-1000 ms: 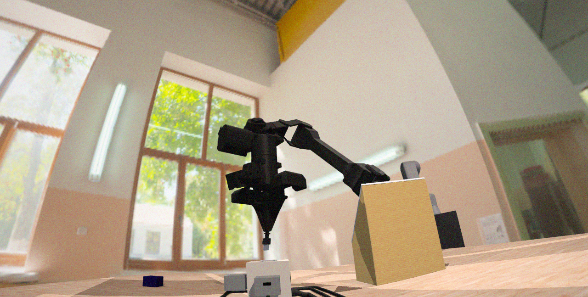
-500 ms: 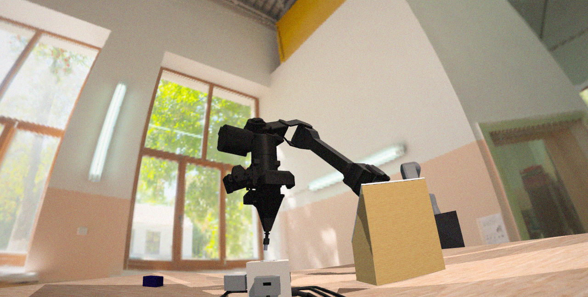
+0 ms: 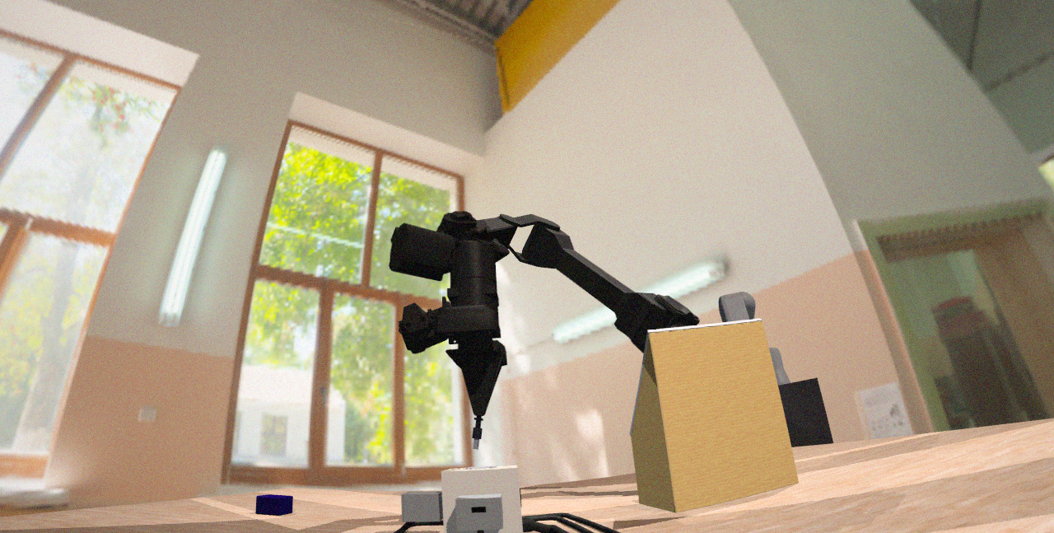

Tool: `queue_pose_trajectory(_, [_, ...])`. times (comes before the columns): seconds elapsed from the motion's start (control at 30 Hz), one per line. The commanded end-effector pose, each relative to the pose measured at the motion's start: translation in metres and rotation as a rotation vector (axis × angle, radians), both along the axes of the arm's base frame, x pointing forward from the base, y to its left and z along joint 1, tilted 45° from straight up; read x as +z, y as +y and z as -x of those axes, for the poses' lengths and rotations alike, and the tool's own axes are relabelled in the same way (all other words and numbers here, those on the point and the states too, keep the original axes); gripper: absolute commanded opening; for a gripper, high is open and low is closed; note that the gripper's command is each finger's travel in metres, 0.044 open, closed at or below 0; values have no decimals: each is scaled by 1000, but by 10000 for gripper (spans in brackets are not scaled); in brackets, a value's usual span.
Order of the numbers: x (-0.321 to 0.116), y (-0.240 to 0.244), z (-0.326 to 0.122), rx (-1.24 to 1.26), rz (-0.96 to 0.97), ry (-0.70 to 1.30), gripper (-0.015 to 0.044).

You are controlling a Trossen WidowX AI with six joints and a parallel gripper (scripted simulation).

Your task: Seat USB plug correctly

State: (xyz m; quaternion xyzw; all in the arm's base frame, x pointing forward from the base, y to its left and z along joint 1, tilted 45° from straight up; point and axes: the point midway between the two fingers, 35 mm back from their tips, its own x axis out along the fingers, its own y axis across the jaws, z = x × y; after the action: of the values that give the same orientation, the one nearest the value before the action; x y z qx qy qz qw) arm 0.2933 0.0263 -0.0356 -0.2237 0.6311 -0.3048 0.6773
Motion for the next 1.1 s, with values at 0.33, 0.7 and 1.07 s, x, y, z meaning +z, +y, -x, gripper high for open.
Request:
queue_pose_trajectory(0.33, [0, 0, 0, -267, -7, -258, 0])
queue_pose_trajectory(0.7, [0, 0, 0, -474, -12, -458, 0])
queue_pose_trajectory(1.07, [0, 0, 0, -681, -17, -658, 0])
